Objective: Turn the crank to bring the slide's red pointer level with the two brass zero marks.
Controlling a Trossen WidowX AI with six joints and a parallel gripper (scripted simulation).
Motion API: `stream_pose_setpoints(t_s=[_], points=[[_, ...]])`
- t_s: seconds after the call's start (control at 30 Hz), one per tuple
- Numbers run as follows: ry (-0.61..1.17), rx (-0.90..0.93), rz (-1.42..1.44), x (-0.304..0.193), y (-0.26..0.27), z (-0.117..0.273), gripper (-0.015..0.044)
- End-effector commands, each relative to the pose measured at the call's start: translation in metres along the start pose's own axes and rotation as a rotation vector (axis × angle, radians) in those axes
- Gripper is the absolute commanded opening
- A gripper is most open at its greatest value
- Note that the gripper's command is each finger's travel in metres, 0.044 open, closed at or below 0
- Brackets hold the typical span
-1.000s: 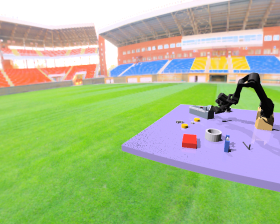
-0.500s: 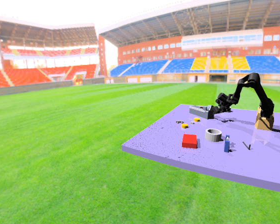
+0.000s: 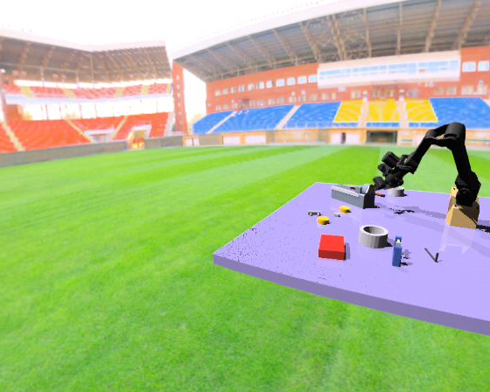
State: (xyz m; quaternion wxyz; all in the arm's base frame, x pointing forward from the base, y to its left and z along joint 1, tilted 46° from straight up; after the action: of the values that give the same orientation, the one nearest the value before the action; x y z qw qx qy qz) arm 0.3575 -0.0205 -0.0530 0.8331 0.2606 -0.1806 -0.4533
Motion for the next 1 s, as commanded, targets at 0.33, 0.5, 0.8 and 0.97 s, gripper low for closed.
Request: stream_pose_setpoints(t_s=[0.33, 0.5, 0.8, 0.97], points=[[0.000, -0.004, 0.002, 0.069, 0.016, 0.069, 0.0440], [0.020, 0.007, 0.029, 0.078, 0.020, 0.064, 0.0440], [0.086, 0.056, 0.125, 0.108, 0.029, 0.041, 0.0440], [0.119, 0.088, 0.177, 0.123, 0.032, 0.027, 0.0440]])
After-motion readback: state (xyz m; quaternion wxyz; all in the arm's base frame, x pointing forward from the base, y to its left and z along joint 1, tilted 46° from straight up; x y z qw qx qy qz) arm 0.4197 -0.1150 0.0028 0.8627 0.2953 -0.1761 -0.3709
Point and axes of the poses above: the point midway between the two fingers, 35 mm back from their tips, its own z axis back along the fingers, its own y axis across the jaws, x = y × z, the point moved 1 cm from there along z, back along the fingers, and after that the axes turned 13 degrees about -z, right-handed, at the moved point
